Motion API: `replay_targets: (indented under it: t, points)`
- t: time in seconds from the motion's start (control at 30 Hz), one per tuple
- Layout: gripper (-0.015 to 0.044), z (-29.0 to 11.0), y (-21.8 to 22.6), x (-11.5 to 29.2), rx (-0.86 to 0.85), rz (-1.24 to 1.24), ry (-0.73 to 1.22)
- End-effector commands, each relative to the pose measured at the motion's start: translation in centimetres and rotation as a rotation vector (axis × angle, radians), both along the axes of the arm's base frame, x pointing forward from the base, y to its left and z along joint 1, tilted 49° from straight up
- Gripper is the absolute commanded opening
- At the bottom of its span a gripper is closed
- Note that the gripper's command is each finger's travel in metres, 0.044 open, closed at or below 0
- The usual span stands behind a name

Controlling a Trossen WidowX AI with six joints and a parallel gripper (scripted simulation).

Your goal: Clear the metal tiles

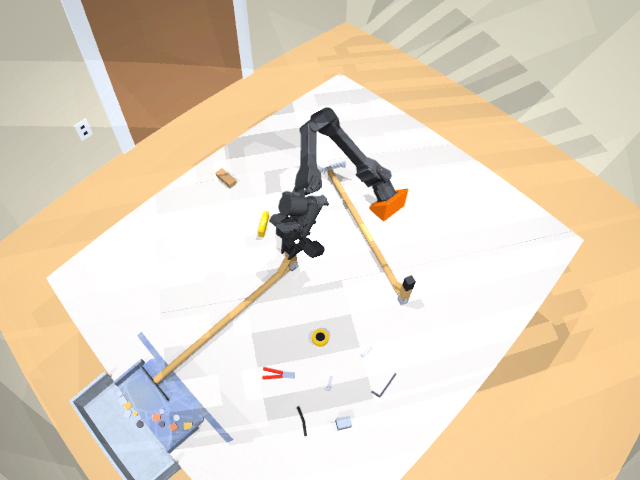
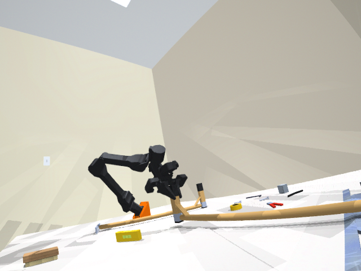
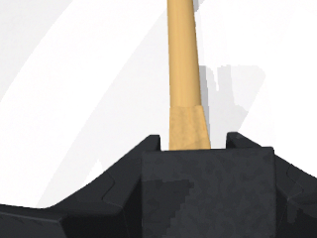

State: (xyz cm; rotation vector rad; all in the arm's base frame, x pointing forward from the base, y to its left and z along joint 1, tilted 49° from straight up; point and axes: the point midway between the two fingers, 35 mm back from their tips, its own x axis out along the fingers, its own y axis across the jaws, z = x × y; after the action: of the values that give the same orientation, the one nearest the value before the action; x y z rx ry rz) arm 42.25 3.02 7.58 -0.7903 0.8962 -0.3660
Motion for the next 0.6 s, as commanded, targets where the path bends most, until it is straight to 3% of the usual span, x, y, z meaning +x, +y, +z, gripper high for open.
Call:
replay_targets:
  t: [0.0,0.57]
  points:
    - [0.0000,0.4,0.3,-0.6,0.004,0.004,-0.013]
    - [0.0000,0.5,0.2,-2.7,0.004,0.006,-0.013]
